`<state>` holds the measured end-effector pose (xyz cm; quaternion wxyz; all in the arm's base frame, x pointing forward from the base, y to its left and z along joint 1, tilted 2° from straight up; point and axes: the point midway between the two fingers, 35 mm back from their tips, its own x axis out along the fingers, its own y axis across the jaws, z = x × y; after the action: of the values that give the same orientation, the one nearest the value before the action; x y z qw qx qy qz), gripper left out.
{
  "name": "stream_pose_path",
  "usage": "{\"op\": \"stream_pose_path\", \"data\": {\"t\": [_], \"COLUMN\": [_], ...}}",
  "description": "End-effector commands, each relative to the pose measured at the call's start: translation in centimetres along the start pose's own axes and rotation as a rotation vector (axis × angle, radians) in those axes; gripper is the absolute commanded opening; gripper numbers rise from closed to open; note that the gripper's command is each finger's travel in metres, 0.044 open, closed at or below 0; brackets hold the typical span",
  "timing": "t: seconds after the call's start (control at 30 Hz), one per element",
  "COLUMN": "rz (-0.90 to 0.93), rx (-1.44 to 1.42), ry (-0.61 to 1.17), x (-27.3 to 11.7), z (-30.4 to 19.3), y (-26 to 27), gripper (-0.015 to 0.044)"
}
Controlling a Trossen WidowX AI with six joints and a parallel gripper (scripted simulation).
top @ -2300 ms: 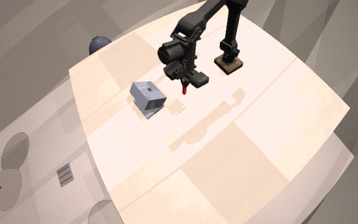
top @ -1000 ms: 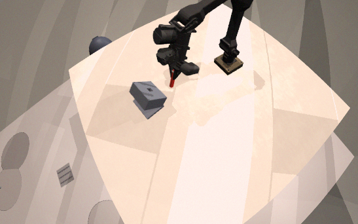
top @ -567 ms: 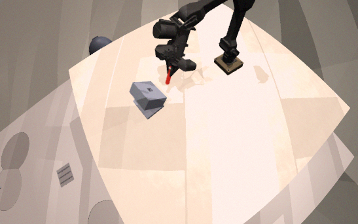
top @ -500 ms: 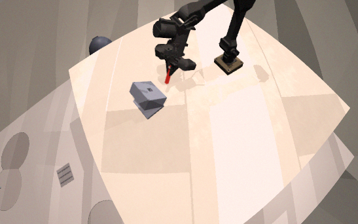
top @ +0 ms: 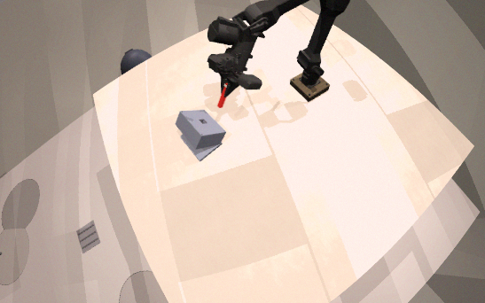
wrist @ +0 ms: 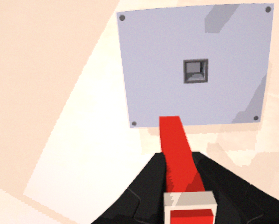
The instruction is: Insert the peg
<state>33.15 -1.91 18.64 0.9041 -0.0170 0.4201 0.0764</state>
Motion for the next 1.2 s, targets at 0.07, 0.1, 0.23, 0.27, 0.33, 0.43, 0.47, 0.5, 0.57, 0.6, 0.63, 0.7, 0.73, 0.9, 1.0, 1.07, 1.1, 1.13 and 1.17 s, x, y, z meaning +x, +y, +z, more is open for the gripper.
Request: {"op": "stream_pose_path", "data": {"t": [0.07,0.1,0.23,0.27,0.33,0.43,0.47,0.5,0.57,0.6,0.63,0.7,0.73,0.9,1.0,1.07,1.1,1.13,1.17], "rz": [-0.014,-0.017,-0.02,-0.021,-0.022,-0.025,-0.026,-0.027,-0.029,-0.029,-0.03,-0.032,-0.033,-0.037,-0.04,-0.042,-0.042,-0.043,-0.044], "rx": [-0.016,-0.017,-0.019,-0.02,-0.021,-0.022,-0.023,-0.024,-0.025,-0.025,-0.026,-0.027,-0.027,-0.03,-0.032,-0.033,-0.033,-0.034,-0.034], "ry": [-0.041,-0.046,-0.053,-0.055,-0.058,-0.063,-0.065,-0.066,-0.07,-0.072,-0.074,-0.077,-0.079,-0.088,-0.093,-0.097,-0.098,-0.1,-0.102], "x": [-0.5,-0.6,-0.5,-0.4,-0.1,0.4,0.6,0.7,1.0,1.2,1.4,1.7,1.8,2.6,3.1,3.4,3.6,3.8,3.9], "z": [0.1,0.2,0.2,0.3,0.3,0.5,0.5,0.5,0.6,0.6,0.7,0.7,0.8,0.9,0.9,1.0,1.0,1.0,1.0], "y": [-0.8,-0.9,-1.1,-1.2,-1.3,-1.4,-1.5,-1.5,-1.6,-1.7,-1.7,-1.8,-1.9,-2.1,-2.3,-2.4,-2.4,-2.4,-2.5], "gripper": [0.0,0.0,0.0,0.0,0.0,0.0,0.0,0.0,0.0,0.0,0.0,0.0,0.0,0.0,0.0,0.0,0.0,0.0,0.0]}}
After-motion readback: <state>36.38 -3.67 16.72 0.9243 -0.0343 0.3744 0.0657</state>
